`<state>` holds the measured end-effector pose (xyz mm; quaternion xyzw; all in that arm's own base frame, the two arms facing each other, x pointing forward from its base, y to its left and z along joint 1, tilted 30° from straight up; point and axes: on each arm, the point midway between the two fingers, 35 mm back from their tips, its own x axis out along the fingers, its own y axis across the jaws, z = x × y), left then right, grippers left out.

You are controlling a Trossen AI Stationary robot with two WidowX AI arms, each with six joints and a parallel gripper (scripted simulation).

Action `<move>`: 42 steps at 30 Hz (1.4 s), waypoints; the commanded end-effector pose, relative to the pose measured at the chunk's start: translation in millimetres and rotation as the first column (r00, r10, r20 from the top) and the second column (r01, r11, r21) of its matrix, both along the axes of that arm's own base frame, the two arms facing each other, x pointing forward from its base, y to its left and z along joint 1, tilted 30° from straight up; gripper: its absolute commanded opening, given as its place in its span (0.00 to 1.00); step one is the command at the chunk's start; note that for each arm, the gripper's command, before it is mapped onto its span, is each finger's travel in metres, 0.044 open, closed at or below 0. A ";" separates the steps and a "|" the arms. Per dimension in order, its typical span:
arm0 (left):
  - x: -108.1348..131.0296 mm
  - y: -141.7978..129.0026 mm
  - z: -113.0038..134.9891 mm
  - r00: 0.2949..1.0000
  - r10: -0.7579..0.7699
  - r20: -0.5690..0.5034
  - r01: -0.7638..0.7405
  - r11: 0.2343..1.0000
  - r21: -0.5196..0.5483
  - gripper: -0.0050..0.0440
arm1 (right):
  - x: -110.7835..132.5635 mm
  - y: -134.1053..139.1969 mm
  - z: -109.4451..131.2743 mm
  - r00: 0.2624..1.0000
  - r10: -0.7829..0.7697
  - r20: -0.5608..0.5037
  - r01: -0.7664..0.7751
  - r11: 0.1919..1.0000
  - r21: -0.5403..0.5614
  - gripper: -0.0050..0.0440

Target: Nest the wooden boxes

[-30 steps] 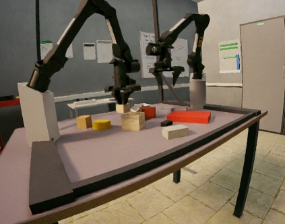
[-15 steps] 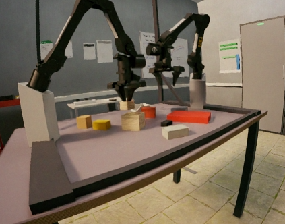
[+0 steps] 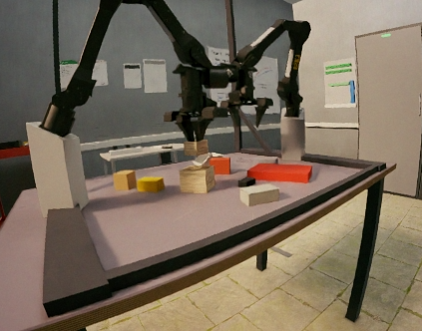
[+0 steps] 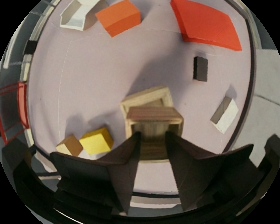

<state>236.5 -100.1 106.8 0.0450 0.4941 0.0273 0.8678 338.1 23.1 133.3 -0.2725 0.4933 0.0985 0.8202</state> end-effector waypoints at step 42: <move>66.7 -86.8 41.1 0.766 -0.142 0.626 0.089 0.989 0.115 0.92 | -1.4 -5.6 8.7 1.000 0.004 0.015 -0.004 1.000 0.001 0.49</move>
